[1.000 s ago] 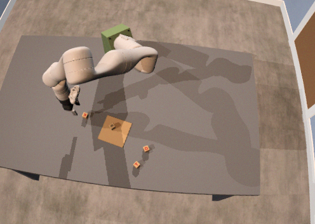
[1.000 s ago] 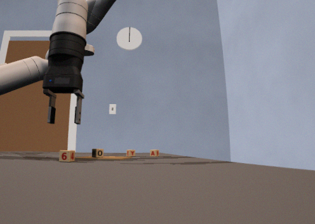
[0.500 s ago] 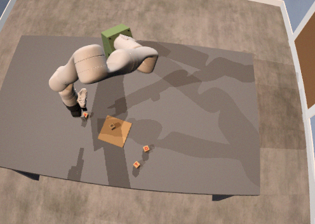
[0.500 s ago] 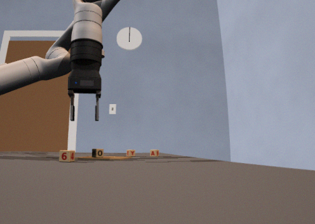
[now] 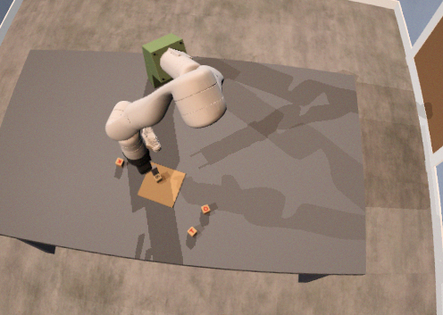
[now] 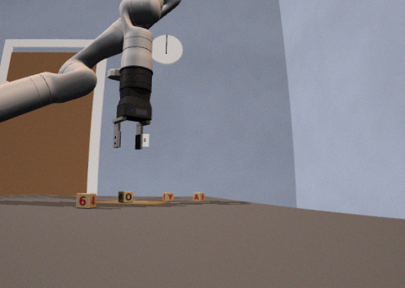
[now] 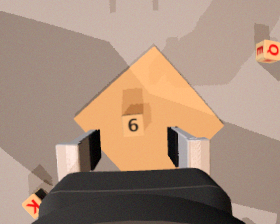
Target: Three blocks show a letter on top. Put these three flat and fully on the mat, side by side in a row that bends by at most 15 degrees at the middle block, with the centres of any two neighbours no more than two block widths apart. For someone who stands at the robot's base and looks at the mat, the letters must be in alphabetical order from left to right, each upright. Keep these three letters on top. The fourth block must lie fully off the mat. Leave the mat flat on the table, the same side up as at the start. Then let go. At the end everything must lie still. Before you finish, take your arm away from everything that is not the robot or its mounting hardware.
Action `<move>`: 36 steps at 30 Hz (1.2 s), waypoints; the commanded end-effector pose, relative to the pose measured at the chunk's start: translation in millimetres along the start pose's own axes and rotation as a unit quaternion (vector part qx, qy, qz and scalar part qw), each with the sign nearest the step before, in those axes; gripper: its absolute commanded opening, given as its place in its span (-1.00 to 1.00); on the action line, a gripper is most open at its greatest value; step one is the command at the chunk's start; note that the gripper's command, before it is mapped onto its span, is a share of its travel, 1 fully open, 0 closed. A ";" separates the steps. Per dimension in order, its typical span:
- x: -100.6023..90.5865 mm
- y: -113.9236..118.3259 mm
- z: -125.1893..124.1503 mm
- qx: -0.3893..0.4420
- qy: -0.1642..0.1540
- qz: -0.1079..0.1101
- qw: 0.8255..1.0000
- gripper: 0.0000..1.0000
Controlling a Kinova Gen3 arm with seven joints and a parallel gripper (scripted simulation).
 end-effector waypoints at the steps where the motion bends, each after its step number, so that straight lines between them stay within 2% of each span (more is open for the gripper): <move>1: -8.9 4.4 -10.4 -0.029 -0.018 -0.015 0.999 1.00; 6: -8.9 1.2 -10.0 -0.031 -0.019 -0.021 0.999 1.00; 21: -8.8 1.5 -8.2 -0.027 -0.021 -0.020 0.999 1.00; 25: 9.1 3.9 -6.9 -0.032 -0.021 -0.015 0.999 1.00; 27: 9.1 3.9 -6.9 -0.032 -0.021 -0.015 0.999 1.00; 31: 34.7 3.0 -7.4 -0.030 -0.020 -0.017 0.999 1.00; 36: 39.4 2.3 -8.2 -0.030 -0.019 -0.018 0.999 1.00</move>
Point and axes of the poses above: the point where the finger pads meet when closed, its own x axis out along the fingers, its own y axis across the jaws, z = x × y, the point moved 2 cm from there along -x, back along the fingers, and after that the axes turned 1 degree about x, right-handed, at the moved point
